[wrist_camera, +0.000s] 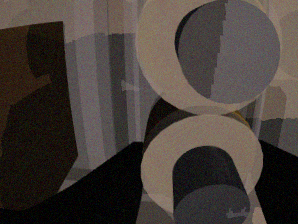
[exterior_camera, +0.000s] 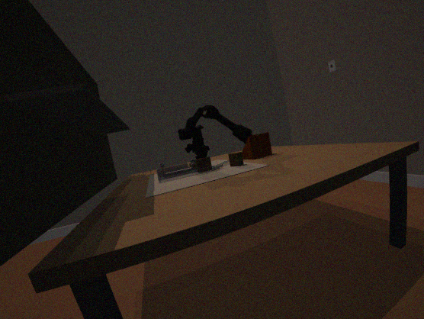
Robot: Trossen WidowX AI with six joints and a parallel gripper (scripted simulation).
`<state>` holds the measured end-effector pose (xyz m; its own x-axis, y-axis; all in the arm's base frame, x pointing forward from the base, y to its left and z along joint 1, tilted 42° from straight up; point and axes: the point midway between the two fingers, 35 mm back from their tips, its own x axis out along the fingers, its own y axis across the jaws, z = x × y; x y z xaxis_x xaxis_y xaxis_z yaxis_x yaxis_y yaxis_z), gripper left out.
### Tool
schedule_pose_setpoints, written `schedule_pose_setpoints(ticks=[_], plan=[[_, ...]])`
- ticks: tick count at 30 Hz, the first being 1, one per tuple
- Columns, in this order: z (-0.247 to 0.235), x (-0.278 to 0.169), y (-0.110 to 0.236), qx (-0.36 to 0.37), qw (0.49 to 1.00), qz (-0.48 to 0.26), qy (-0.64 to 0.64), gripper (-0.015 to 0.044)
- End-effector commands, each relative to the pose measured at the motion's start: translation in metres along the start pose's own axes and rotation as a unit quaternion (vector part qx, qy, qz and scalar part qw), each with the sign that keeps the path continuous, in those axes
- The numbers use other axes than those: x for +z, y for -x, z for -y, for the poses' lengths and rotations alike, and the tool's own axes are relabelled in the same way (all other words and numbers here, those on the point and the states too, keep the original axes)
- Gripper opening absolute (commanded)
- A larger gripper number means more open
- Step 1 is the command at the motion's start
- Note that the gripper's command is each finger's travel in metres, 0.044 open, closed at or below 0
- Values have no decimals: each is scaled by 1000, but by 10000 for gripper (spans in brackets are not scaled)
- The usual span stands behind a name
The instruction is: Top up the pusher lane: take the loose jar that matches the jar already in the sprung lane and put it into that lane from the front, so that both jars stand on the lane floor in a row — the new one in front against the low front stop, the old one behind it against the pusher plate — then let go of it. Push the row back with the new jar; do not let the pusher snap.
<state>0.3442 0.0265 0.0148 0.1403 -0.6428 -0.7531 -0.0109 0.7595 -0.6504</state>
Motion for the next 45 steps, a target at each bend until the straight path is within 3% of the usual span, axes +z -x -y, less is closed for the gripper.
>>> schedule_pose_setpoints(ticks=[1,45], plan=[[2,4,-1,-5,1000,8,-6,0],[2,-4,-1,-5,1000,8,-6,0]])
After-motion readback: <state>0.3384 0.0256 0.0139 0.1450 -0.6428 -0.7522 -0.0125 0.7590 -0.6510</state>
